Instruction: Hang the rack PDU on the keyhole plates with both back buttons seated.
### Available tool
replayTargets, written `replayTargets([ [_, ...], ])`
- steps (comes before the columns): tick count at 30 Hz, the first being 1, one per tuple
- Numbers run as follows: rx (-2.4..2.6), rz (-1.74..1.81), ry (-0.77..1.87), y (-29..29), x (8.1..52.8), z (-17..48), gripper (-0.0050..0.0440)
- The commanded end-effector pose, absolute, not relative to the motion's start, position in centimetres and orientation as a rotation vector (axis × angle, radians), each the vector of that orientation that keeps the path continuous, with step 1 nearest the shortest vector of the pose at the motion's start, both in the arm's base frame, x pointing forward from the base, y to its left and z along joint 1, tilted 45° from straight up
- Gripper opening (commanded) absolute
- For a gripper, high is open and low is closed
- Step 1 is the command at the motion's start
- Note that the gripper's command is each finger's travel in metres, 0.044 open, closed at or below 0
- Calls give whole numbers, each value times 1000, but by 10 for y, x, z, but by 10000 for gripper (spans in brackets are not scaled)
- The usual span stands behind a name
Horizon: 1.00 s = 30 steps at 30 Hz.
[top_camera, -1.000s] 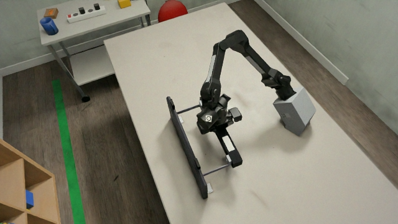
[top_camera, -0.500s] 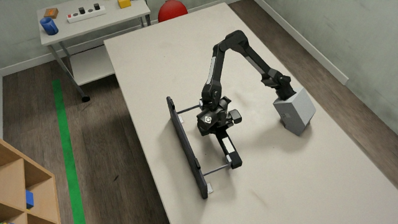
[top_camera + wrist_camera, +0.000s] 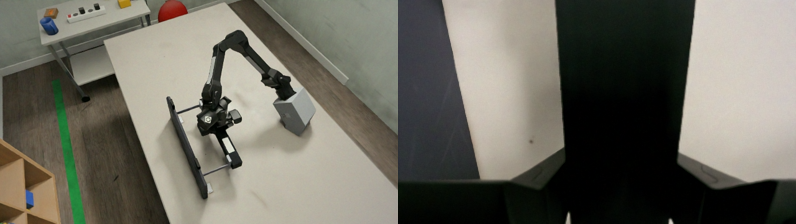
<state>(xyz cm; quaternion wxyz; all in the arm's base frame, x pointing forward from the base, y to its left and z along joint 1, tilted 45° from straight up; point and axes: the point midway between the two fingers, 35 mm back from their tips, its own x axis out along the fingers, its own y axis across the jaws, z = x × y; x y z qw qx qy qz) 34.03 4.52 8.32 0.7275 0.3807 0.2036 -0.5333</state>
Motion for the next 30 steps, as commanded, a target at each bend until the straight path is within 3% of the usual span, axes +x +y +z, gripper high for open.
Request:
replayTargets([
  [1,857,-1164,439,47,342,89,216],
  [11,857,-1164,439,47,342,89,440],
  [30,864,-1162,435,73,329,120,440],
])
